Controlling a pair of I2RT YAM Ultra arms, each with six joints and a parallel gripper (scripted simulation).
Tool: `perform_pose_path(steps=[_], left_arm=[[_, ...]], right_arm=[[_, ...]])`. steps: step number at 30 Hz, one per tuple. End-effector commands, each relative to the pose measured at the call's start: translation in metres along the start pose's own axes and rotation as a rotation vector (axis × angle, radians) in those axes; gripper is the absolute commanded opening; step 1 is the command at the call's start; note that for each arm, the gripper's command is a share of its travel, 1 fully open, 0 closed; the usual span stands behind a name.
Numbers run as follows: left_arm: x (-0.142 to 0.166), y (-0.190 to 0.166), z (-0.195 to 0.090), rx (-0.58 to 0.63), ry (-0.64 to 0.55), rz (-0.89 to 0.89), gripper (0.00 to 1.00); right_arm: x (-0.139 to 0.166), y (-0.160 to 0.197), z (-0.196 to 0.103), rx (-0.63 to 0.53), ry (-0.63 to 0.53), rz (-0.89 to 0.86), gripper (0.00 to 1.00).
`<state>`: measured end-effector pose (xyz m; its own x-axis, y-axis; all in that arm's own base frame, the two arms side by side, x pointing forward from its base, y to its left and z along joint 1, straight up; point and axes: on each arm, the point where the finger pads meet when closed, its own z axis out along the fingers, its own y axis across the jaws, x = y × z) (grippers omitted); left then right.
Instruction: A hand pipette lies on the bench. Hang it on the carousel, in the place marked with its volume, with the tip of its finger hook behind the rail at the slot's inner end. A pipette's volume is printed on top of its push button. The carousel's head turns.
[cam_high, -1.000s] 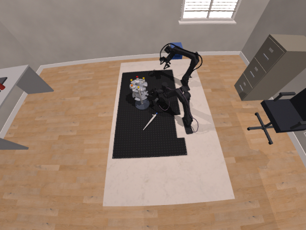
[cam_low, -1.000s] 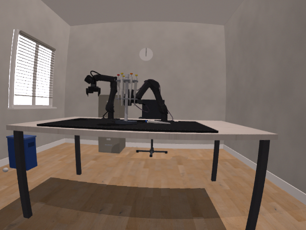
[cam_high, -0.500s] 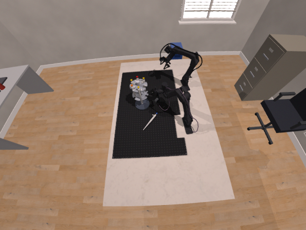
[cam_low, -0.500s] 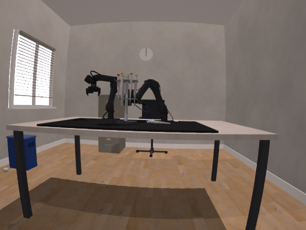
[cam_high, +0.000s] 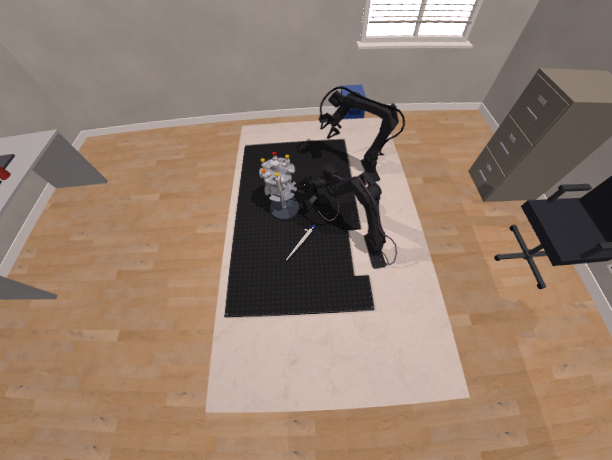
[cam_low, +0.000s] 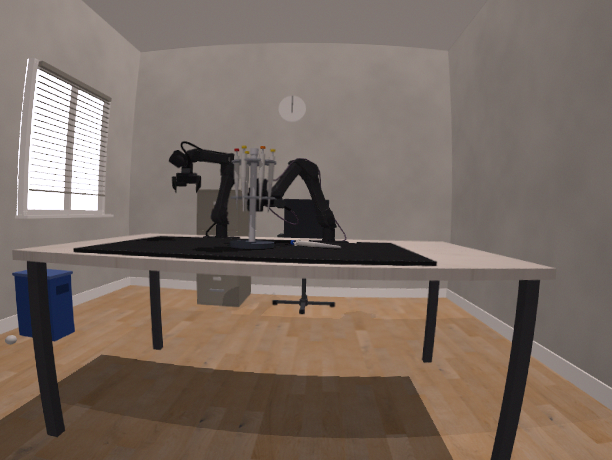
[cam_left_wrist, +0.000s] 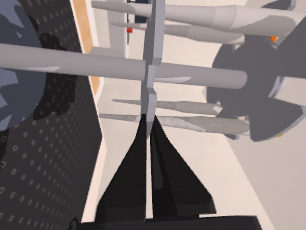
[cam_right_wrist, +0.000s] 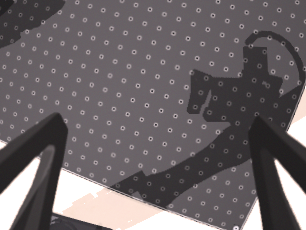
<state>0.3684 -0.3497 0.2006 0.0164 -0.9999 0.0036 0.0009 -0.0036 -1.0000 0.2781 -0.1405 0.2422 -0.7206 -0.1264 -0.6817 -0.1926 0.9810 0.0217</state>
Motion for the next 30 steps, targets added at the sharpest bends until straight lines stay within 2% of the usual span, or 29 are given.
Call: perform_pose_path(steps=[1, 12, 13, 16, 20, 23, 30], left_arm=[[0.005, -0.012, 0.004, 0.009, 0.010, -0.012, 0.00], [0.005, -0.012, 0.004, 0.009, 0.010, -0.012, 0.00], [-0.006, -0.007, 0.003, 0.003, 0.040, 0.001, 0.00], [-0.010, -0.010, 0.003, 0.013, 0.140, -0.013, 0.00], [-0.015, -0.010, 0.003, 0.013, 0.140, -0.011, 0.00], [-0.019, -0.010, 0.004, 0.015, 0.250, -0.009, 0.00], [-0.025, -0.006, 0.005, 0.004, 0.259, 0.004, 0.00]], right_arm=[[-0.010, -0.004, -0.006, 0.018, -0.041, -0.025, 1.00], [-0.010, -0.004, -0.006, 0.018, -0.041, -0.025, 1.00], [-0.010, -0.004, -0.006, 0.018, -0.041, -0.025, 1.00], [-0.010, -0.004, -0.006, 0.018, -0.041, -0.025, 1.00], [-0.010, -0.004, -0.006, 0.018, -0.041, -0.025, 1.00], [-0.010, -0.004, -0.006, 0.018, -0.041, -0.025, 1.00], [-0.010, -0.004, -0.006, 0.018, -0.041, -0.025, 1.00]])
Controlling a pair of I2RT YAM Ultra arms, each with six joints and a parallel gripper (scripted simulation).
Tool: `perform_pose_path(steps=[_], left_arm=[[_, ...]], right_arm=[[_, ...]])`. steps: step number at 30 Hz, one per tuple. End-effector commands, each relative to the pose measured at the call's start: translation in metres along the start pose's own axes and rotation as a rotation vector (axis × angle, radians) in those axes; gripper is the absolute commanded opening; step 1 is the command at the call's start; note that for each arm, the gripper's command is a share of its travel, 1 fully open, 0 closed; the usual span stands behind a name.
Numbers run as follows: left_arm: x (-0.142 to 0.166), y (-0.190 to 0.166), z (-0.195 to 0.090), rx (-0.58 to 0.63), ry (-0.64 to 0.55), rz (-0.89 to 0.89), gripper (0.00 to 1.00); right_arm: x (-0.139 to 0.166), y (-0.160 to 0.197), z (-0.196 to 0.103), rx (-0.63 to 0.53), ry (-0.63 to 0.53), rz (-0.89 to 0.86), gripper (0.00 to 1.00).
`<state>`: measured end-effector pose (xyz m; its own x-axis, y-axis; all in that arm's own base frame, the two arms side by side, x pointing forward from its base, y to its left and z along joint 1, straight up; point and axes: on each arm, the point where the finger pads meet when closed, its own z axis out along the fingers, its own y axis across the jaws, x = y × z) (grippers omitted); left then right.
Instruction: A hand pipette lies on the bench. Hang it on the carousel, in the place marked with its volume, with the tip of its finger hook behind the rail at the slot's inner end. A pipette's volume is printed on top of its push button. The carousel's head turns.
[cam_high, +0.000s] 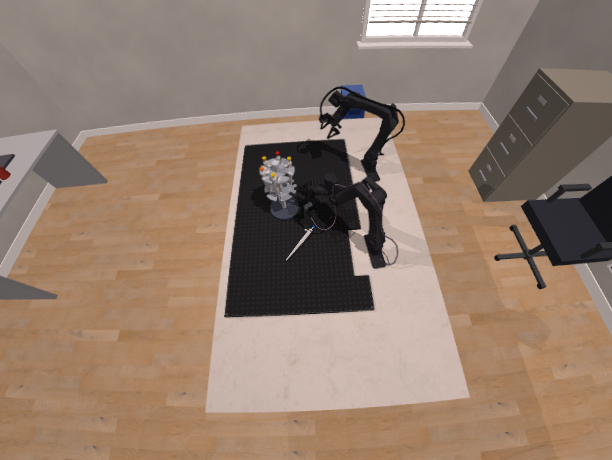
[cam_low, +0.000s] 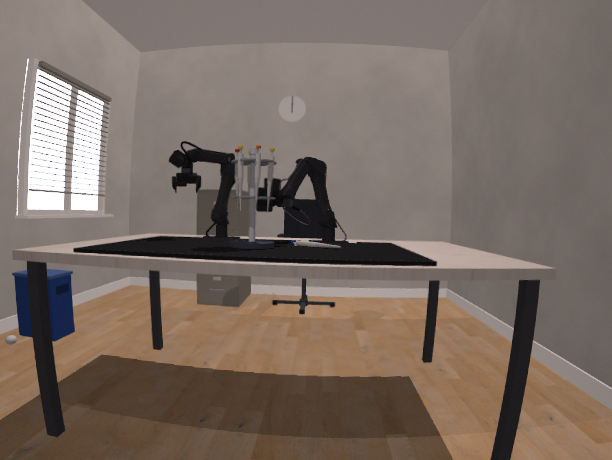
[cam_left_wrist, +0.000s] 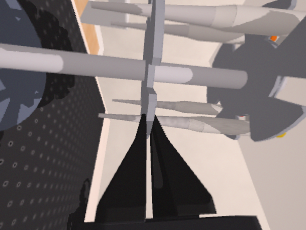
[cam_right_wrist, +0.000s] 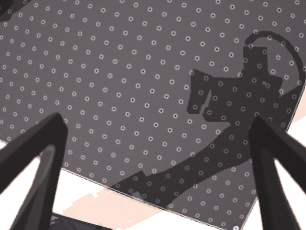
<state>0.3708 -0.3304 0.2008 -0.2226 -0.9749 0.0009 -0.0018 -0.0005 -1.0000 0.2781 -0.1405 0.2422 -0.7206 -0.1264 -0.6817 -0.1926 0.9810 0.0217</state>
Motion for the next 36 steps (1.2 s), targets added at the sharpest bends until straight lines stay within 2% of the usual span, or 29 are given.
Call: perform_pose_path(steps=[1, 4, 9, 13, 15, 16, 20, 22, 28, 29, 36], left_arm=[[-0.008, -0.010, 0.001, 0.021, 0.055, -0.009, 0.00], [-0.012, -0.010, 0.001, 0.022, 0.139, -0.007, 0.00], [-0.017, -0.008, 0.002, 0.014, 0.139, -0.001, 0.00], [-0.023, -0.007, 0.002, 0.014, 0.268, 0.002, 0.00], [-0.023, -0.007, 0.002, 0.014, 0.268, 0.002, 0.00], [-0.021, -0.019, 0.008, 0.034, 0.268, -0.008, 0.00], [-0.029, -0.007, 0.005, 0.012, 0.268, 0.002, 0.00], [-0.032, -0.008, 0.004, 0.021, 0.342, 0.000, 0.00], [-0.031, -0.006, 0.008, 0.015, 0.346, -0.003, 0.00], [-0.035, -0.004, 0.007, 0.008, 0.345, 0.005, 0.49], [-0.031, -0.006, 0.008, 0.015, 0.346, -0.003, 0.49]], right_arm=[[-0.010, -0.004, -0.006, 0.018, -0.041, -0.025, 1.00], [-0.010, -0.004, -0.006, 0.018, -0.041, -0.025, 1.00], [-0.010, -0.004, -0.006, 0.018, -0.041, -0.025, 1.00], [-0.010, -0.004, -0.006, 0.018, -0.041, -0.025, 1.00], [-0.010, -0.004, -0.006, 0.018, -0.041, -0.025, 1.00], [-0.010, -0.004, -0.006, 0.018, -0.041, -0.025, 1.00], [-0.010, -0.004, -0.006, 0.018, -0.041, -0.025, 1.00], [-0.010, -0.004, -0.006, 0.018, -0.041, -0.025, 1.00], [-0.010, -0.004, -0.006, 0.018, -0.041, -0.025, 1.00], [-0.010, -0.004, -0.006, 0.018, -0.041, -0.025, 1.00], [-0.010, -0.004, -0.006, 0.018, -0.041, -0.025, 1.00]])
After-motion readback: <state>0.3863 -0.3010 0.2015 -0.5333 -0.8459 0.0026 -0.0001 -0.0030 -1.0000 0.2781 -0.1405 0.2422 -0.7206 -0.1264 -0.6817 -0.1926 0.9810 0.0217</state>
